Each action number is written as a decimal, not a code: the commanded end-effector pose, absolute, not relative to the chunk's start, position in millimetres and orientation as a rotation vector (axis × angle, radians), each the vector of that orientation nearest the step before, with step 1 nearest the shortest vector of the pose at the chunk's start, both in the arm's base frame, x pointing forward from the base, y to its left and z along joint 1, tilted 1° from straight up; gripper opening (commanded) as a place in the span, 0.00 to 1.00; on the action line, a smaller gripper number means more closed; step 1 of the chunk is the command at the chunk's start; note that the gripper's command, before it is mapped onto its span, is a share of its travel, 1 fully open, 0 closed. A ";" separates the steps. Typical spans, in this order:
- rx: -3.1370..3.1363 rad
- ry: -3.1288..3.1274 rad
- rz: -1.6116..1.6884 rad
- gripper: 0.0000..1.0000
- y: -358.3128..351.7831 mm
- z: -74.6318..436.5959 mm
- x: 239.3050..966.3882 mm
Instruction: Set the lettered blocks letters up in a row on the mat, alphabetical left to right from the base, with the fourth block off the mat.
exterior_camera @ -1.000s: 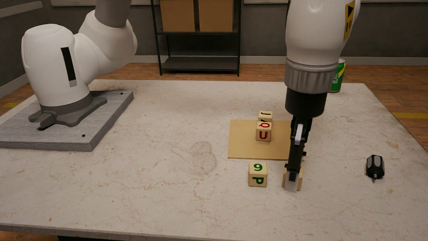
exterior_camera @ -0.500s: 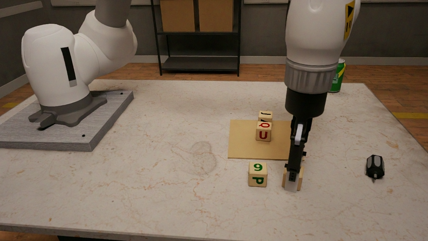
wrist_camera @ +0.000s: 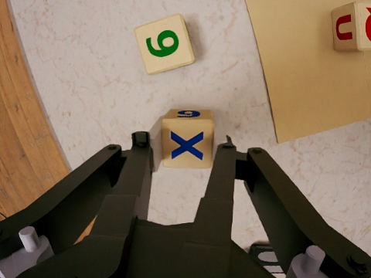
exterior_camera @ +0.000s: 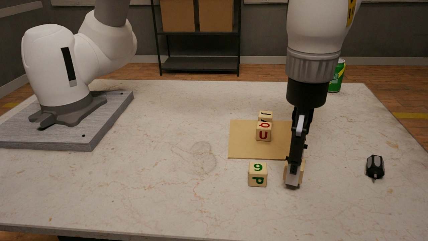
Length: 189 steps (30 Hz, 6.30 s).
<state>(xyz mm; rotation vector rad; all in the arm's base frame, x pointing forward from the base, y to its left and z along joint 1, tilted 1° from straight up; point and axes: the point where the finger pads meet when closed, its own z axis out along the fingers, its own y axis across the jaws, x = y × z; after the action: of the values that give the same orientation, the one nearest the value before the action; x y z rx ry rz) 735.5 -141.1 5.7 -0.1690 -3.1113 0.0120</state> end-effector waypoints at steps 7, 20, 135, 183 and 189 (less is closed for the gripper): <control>-0.169 -3.113 0.012 0.31 -140.8 57.1 737.3; -0.169 -3.113 0.012 0.31 -140.6 86.4 738.1; 2.257 -2.154 -0.021 0.31 -36.3 -3.6 649.4; 2.257 -2.154 -0.021 0.31 -36.8 -7.4 650.0; 2.257 -2.154 -0.021 0.31 -36.8 -7.7 649.9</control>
<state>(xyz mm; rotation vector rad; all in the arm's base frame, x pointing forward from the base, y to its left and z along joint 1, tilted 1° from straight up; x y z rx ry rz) 649.4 -36.9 -8.4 2.2562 -2.1535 -0.0223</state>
